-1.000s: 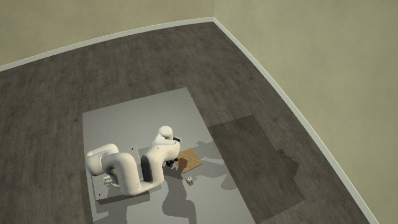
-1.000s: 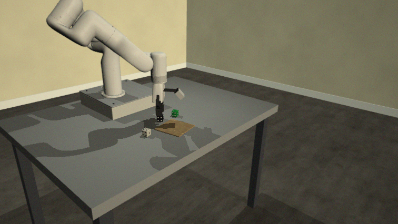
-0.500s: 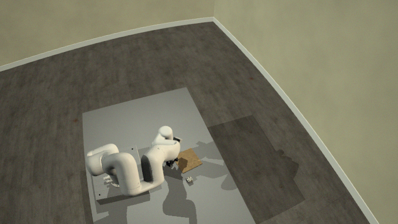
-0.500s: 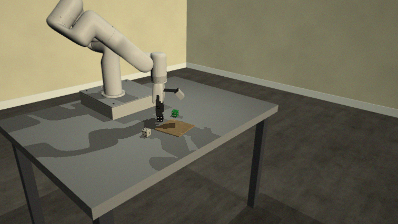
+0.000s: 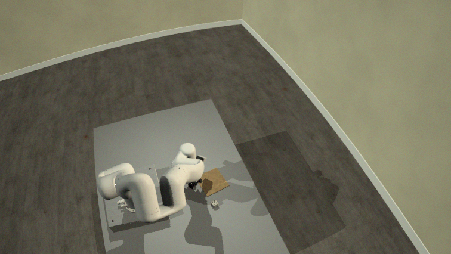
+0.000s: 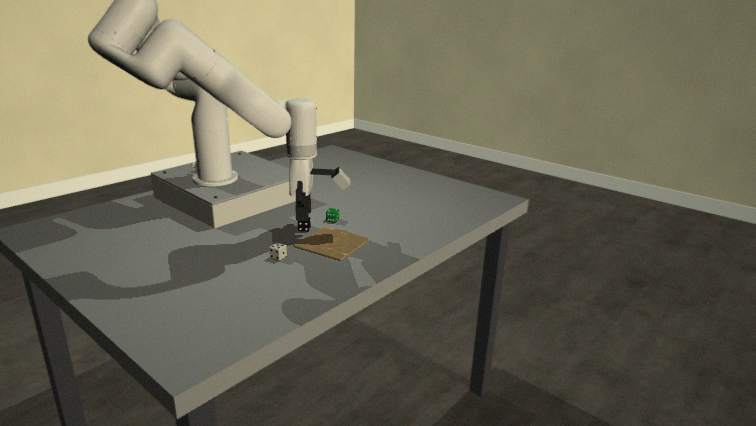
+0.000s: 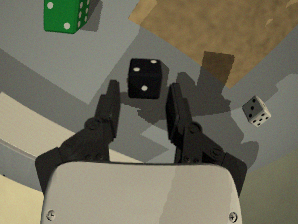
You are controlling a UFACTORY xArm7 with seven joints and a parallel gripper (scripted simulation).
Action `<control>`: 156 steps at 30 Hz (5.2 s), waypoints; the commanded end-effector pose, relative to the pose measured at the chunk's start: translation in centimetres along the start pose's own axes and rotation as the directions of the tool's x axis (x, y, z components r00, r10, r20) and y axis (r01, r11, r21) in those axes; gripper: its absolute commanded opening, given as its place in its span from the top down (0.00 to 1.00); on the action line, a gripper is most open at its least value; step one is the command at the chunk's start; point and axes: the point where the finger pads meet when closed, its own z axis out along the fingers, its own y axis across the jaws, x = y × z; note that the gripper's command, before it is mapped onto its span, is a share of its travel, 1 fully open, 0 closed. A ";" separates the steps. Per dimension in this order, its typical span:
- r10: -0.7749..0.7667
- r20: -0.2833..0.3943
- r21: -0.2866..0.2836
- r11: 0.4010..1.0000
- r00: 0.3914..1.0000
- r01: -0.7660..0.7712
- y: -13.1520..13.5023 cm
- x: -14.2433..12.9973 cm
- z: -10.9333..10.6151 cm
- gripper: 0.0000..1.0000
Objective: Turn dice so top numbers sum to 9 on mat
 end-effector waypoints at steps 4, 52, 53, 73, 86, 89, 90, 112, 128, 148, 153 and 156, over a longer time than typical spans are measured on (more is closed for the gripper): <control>-0.001 -0.002 -0.002 1.000 1.000 0.001 0.0 0.1 -0.1 0.53; -0.001 -0.002 -0.002 1.000 1.000 0.001 0.1 0.2 -0.1 0.53; -0.001 -0.002 -0.002 1.000 1.000 0.001 0.1 0.2 -0.1 0.53; -0.001 -0.002 -0.001 1.000 1.000 0.001 0.1 0.2 0.8 0.53; -0.001 -0.002 -0.001 1.000 1.000 0.001 0.1 0.2 2.9 0.53; -0.001 -0.002 -0.001 1.000 1.000 0.001 0.1 0.2 3.2 0.53; -0.001 -0.002 -0.001 1.000 1.000 0.001 0.1 0.2 3.3 0.53; -0.001 -0.002 -0.002 1.000 1.000 0.001 0.1 0.2 3.4 0.53; -0.001 -0.002 -0.002 1.000 1.000 0.001 0.1 0.2 3.4 0.53; -0.001 -0.002 -0.002 1.000 1.000 0.001 0.1 0.2 3.4 0.73; -0.001 -0.002 -0.002 1.000 1.000 0.001 0.1 0.2 3.4 0.73; -0.001 -0.002 -0.002 1.000 1.000 0.001 0.1 0.2 3.4 0.73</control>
